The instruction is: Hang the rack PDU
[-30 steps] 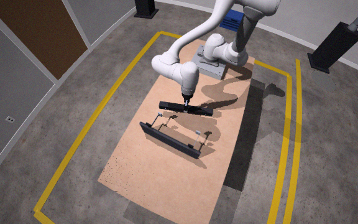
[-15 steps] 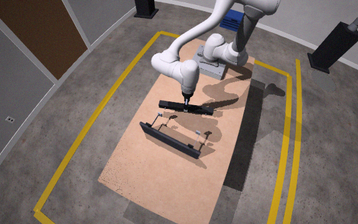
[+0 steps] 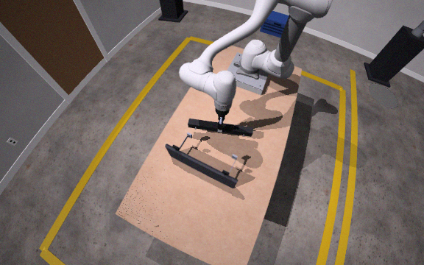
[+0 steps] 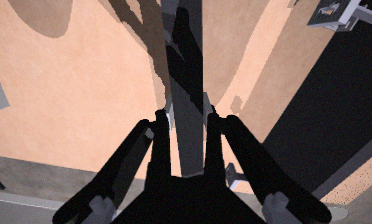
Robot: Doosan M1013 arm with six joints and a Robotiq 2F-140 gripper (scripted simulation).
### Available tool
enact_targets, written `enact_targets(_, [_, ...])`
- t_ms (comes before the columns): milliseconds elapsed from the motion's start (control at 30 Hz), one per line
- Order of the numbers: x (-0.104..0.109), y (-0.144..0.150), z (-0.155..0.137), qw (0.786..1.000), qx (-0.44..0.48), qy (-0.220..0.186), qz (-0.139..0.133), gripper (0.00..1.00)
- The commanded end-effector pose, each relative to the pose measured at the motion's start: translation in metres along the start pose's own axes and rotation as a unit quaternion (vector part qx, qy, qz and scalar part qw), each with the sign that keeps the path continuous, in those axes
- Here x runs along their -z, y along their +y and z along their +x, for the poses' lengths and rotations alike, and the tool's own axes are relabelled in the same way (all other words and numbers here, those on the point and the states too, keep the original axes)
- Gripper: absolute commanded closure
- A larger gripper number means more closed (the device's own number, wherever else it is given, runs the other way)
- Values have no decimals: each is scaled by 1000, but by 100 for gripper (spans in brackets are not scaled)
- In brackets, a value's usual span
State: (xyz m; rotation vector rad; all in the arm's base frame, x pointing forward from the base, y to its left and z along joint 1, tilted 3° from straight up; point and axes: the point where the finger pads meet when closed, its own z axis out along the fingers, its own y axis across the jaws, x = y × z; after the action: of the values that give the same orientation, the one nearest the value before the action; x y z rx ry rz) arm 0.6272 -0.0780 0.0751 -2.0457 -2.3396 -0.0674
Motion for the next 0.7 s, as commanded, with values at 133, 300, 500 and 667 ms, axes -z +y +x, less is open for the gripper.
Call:
enact_targets(133, [0, 1, 0, 1000, -18, 0, 0, 100])
enact_targets(300, [0, 1, 0, 999, -44, 0, 0, 100])
enact_targets(500, [0, 4, -1, 992, -125, 0, 0, 100])
enact_targets(667, [0, 33, -8, 987, -160, 0, 0, 100])
